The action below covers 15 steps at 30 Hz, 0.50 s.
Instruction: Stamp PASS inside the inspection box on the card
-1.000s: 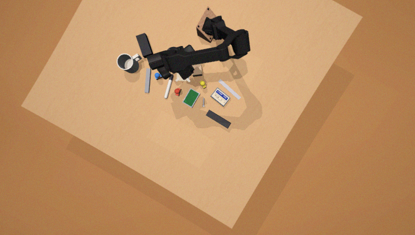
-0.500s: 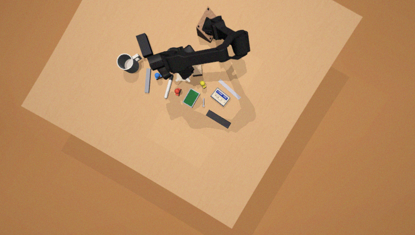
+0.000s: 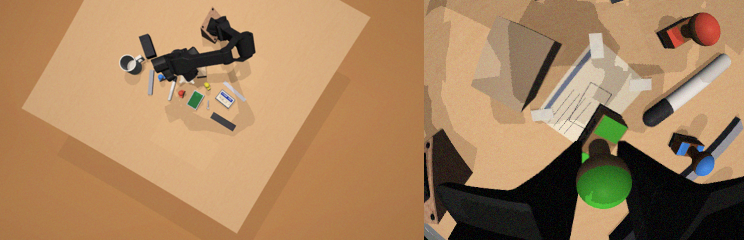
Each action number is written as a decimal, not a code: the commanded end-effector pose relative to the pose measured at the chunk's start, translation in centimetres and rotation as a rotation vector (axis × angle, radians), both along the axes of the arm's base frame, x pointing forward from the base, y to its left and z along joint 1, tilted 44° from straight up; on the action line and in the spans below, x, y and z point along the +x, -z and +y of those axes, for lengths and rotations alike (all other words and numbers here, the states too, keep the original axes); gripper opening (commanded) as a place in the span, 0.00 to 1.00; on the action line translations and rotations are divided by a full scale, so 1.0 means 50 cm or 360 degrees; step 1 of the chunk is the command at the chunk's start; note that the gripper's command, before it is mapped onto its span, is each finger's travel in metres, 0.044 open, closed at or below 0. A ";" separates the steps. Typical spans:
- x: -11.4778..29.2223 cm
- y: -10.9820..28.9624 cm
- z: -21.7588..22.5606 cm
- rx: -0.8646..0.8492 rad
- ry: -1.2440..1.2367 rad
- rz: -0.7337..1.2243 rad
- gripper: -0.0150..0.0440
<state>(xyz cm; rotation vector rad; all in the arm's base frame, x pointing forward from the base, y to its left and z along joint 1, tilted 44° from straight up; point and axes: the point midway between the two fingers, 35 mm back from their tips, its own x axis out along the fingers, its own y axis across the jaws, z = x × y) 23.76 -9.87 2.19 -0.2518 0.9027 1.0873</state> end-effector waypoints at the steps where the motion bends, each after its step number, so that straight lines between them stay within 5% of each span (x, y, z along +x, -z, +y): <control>1: 0.001 0.004 0.006 0.0010 0.0006 0.0002 0.25; 15: 0.004 0.018 0.019 0.0011 0.0007 0.0001 0.25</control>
